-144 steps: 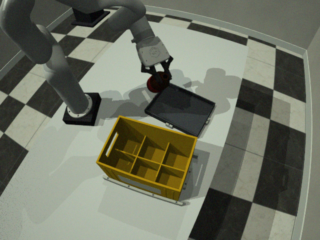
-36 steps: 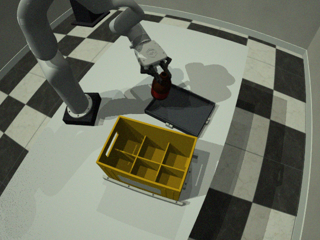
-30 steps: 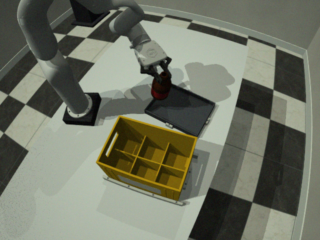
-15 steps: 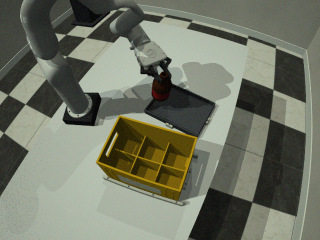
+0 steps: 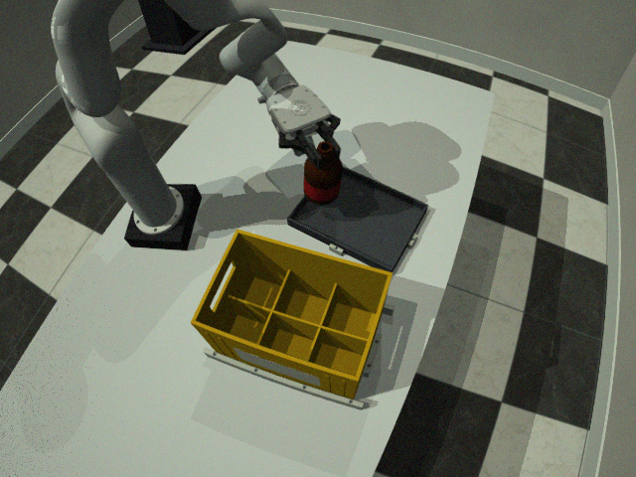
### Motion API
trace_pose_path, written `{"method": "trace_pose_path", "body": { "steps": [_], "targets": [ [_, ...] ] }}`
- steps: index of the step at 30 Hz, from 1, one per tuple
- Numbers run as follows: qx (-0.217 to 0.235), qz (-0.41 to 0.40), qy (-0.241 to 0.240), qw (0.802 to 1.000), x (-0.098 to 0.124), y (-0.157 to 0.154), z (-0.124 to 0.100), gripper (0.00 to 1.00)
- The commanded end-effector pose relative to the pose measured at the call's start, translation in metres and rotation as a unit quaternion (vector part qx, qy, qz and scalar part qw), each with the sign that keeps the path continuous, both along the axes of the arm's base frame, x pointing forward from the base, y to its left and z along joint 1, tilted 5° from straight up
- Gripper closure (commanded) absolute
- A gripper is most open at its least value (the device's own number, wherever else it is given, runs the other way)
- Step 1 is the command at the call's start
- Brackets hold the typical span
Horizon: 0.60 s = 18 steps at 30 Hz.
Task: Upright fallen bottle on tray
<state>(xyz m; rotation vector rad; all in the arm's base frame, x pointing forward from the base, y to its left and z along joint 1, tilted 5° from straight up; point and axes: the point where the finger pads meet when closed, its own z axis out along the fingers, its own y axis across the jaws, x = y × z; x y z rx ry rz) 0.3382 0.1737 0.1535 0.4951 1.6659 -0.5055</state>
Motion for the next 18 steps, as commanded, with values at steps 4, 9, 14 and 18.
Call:
{"method": "trace_pose_path", "body": {
  "steps": [4, 9, 14, 18],
  "targets": [
    [-0.008, 0.002, -0.014, 1.000, 0.0000, 0.0013, 0.0010, 1.00],
    [-0.009, 0.002, -0.017, 1.000, 0.0000, 0.0014, 0.0010, 1.00],
    [-0.010, 0.002, -0.017, 1.000, -0.0001, 0.0014, 0.0010, 1.00],
    [-0.010, 0.002, -0.017, 1.000, -0.0001, 0.0014, 0.0010, 1.00]
  ]
}}
